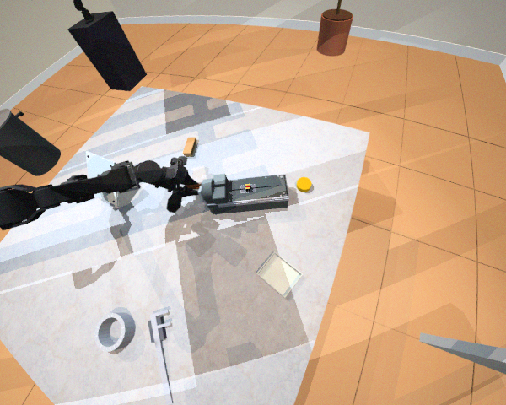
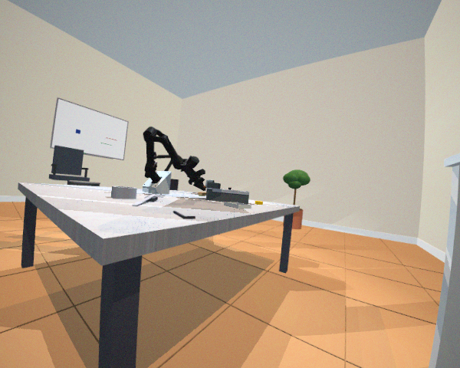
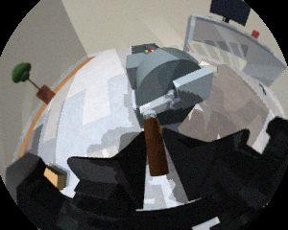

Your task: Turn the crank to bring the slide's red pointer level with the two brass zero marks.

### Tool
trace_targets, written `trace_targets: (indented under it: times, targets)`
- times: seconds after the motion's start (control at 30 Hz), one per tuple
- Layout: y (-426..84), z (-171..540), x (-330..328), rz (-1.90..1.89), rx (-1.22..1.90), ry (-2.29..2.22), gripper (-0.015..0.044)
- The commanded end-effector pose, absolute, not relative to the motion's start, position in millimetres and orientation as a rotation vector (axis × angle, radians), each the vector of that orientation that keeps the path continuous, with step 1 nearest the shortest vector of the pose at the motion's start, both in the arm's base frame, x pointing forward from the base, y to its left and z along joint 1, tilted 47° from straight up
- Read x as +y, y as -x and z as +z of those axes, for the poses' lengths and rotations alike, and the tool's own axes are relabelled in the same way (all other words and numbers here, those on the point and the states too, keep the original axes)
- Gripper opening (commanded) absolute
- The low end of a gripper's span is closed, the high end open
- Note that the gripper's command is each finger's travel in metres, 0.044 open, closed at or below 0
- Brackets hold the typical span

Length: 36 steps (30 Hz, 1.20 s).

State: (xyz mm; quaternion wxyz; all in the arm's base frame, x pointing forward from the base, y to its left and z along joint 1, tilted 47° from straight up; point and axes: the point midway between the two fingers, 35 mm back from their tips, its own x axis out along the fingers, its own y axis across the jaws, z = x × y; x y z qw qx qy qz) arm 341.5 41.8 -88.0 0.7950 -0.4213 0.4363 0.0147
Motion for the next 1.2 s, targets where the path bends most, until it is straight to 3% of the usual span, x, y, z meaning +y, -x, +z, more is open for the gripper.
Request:
trace_targets:
  times: [0.0,1.17]
  targets:
    - [-339,-90,42,0.041,0.944,0.910,0.0000]
    - [-343,-92,33,0.041,0.944,0.911,0.0000]
